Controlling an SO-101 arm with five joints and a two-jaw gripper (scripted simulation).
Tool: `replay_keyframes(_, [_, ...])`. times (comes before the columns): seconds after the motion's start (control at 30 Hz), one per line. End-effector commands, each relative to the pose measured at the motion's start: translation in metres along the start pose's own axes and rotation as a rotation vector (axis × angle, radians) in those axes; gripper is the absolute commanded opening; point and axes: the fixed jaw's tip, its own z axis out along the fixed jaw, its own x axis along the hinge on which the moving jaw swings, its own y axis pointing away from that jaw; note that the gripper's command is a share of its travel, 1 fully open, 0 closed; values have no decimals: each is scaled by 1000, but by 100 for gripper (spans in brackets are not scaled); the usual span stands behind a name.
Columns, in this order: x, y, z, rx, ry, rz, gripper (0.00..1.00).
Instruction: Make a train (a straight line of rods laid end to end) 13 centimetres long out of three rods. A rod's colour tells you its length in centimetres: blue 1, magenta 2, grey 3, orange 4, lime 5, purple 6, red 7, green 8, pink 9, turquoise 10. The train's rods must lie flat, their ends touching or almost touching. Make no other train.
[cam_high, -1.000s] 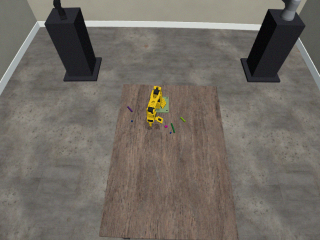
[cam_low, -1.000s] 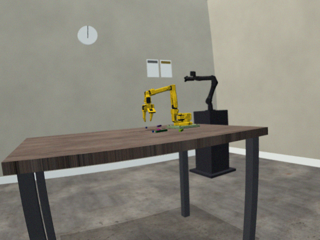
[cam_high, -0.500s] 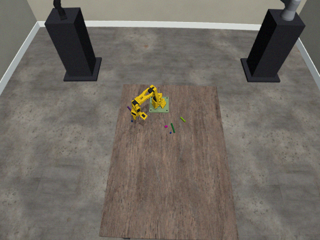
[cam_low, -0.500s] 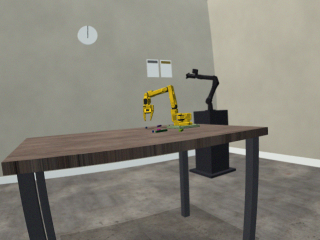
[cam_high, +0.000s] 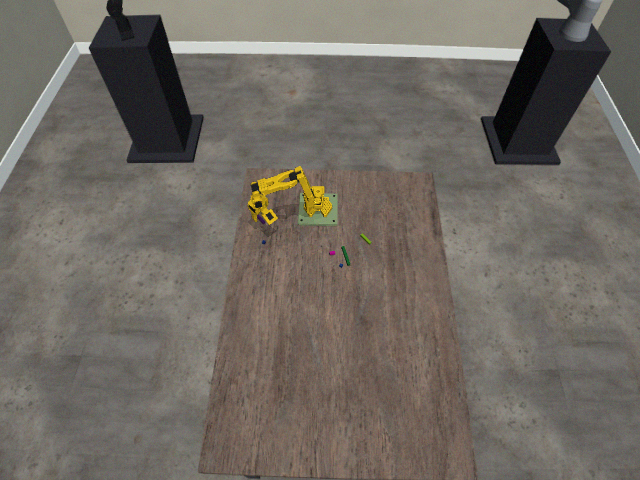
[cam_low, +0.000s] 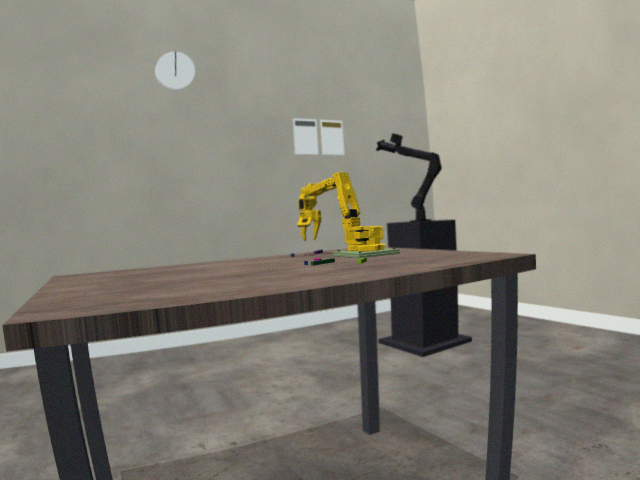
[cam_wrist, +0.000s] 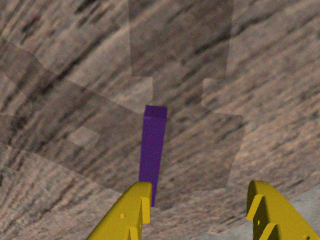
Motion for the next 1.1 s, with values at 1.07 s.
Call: replay_keyframes(1.07, [29, 16, 0, -13, -13, 87, 19])
